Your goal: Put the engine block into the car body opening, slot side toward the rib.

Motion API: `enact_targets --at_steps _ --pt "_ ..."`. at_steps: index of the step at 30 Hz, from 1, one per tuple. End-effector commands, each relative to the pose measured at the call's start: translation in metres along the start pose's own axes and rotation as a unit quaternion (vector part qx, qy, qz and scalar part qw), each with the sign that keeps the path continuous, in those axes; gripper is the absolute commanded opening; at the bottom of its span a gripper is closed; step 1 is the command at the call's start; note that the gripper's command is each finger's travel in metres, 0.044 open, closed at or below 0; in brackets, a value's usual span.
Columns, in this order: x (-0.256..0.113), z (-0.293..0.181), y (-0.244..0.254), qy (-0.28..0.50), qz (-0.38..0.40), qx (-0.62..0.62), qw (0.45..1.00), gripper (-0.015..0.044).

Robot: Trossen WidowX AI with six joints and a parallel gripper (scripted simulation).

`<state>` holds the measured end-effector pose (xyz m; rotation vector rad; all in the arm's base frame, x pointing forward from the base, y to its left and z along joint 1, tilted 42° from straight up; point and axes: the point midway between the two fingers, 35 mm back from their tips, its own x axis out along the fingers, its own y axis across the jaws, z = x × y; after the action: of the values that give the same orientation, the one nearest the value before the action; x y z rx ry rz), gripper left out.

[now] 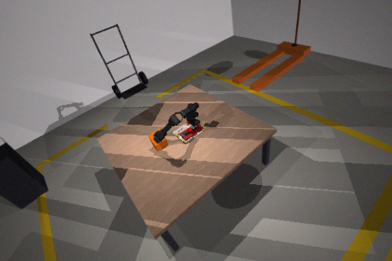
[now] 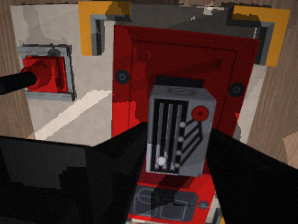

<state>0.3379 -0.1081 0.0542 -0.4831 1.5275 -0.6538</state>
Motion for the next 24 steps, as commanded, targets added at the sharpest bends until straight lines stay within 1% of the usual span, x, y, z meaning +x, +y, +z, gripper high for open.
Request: enact_targets --at_steps 1,6,10,14,19,24 --pt "0.0001 0.0002 -0.0004 0.0 -0.001 0.028 1.0 0.0158" --pt "0.0002 0.0002 -0.0005 0.0 -0.001 0.09 0.996 0.0158" --pt "0.0002 0.0002 -0.0005 0.0 -0.001 0.096 0.995 0.0158" --pt "0.0001 0.0003 -0.0005 0.0 -0.001 0.066 0.998 0.0158" --pt "0.0001 0.0002 -0.0005 0.0 -0.001 -0.006 1.0 0.0158" --pt "0.0011 0.0002 -0.0006 0.0 -0.001 -0.038 0.999 0.0158"
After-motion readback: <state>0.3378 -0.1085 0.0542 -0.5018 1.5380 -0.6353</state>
